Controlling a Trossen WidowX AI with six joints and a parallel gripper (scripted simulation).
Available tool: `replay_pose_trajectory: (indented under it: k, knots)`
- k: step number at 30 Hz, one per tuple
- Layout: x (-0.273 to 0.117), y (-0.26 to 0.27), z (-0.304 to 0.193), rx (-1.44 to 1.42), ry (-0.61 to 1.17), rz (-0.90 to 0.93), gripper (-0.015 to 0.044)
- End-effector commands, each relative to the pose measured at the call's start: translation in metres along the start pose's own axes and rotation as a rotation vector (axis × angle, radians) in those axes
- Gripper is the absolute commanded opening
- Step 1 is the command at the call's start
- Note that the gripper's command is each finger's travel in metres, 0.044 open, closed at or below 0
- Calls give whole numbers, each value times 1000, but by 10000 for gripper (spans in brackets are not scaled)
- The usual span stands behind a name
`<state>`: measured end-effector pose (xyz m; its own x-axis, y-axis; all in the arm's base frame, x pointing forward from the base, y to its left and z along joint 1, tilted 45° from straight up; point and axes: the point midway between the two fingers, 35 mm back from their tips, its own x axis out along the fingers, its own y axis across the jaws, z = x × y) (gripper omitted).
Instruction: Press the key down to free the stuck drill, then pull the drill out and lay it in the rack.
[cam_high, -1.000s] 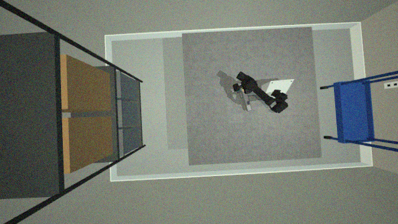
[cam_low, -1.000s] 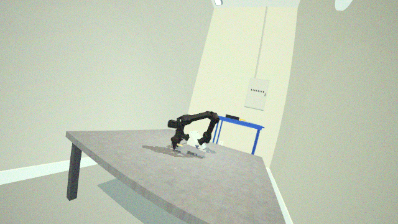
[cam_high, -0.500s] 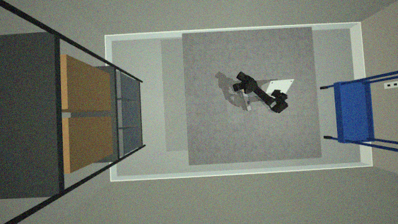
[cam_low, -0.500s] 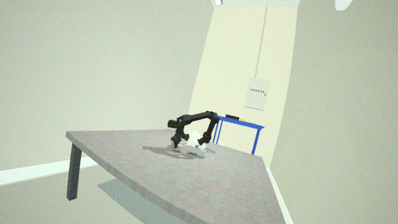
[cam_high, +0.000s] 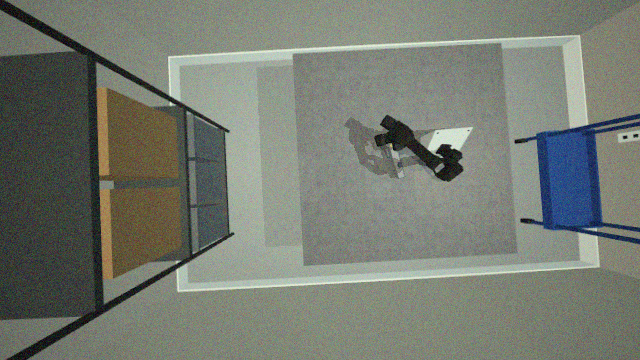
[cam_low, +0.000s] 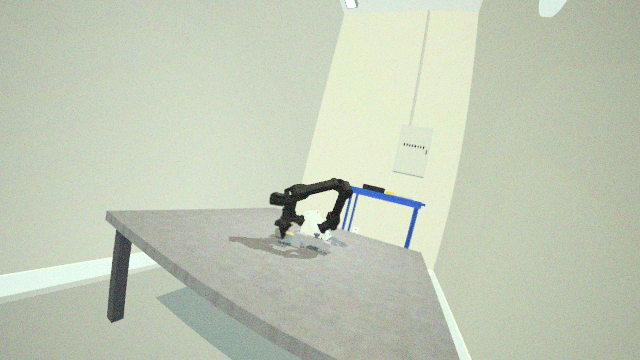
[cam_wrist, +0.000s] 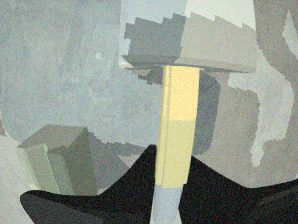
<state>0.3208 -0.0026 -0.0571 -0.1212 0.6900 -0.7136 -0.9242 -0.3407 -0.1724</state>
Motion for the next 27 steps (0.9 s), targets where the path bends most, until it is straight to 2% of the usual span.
replay_pose_trajectory:
  k: [1,27]
  knots:
    - [-2,0,0,1,0,-3,0]
    - [-4,0,-22,1,1,-3,0]
